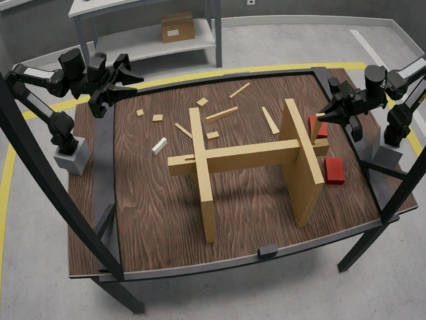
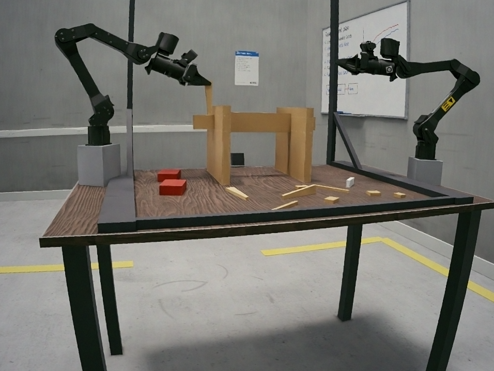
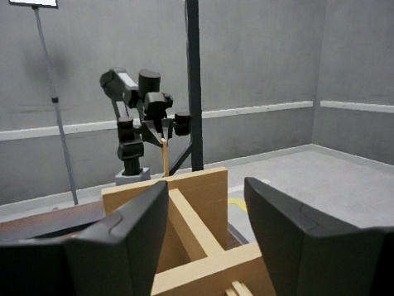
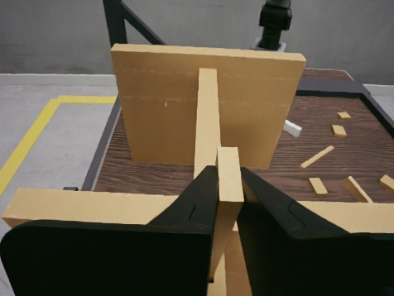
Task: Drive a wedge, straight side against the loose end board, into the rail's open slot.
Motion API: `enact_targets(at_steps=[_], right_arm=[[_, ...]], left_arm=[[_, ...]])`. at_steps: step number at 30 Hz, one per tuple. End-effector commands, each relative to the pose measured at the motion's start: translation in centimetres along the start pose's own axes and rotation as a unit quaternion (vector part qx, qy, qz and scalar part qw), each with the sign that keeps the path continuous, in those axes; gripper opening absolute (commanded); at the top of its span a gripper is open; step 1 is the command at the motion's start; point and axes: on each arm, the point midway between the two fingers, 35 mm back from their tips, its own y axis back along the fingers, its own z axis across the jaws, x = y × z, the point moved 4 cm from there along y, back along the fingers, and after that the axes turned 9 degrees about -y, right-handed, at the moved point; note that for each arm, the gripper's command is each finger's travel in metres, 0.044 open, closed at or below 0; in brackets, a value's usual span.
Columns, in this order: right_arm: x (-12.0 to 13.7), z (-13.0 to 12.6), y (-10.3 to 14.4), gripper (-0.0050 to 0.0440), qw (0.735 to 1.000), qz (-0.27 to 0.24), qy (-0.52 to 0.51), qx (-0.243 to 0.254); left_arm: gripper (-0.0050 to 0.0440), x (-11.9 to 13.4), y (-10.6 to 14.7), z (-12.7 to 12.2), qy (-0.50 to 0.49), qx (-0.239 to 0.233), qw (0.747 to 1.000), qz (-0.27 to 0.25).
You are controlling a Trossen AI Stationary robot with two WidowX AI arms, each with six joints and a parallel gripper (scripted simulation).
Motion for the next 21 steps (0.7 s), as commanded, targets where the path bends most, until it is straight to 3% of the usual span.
enact_targets(at_steps=[1,21], right_arm=[[-0.5,0.1,0.0,0.0010,1.000,-0.008,-0.001,-0.002],[2.3,-0.4,-1.0,0.0010,1.000,-0.004,0.000,-0.001]], left_arm=[[0.0180,-0.7,0.1,0.1,0.002,-0.002,1.000,-0.010],[0.0180,-0.7,0.1,0.1,0.002,-0.002,1.000,-0.010]])
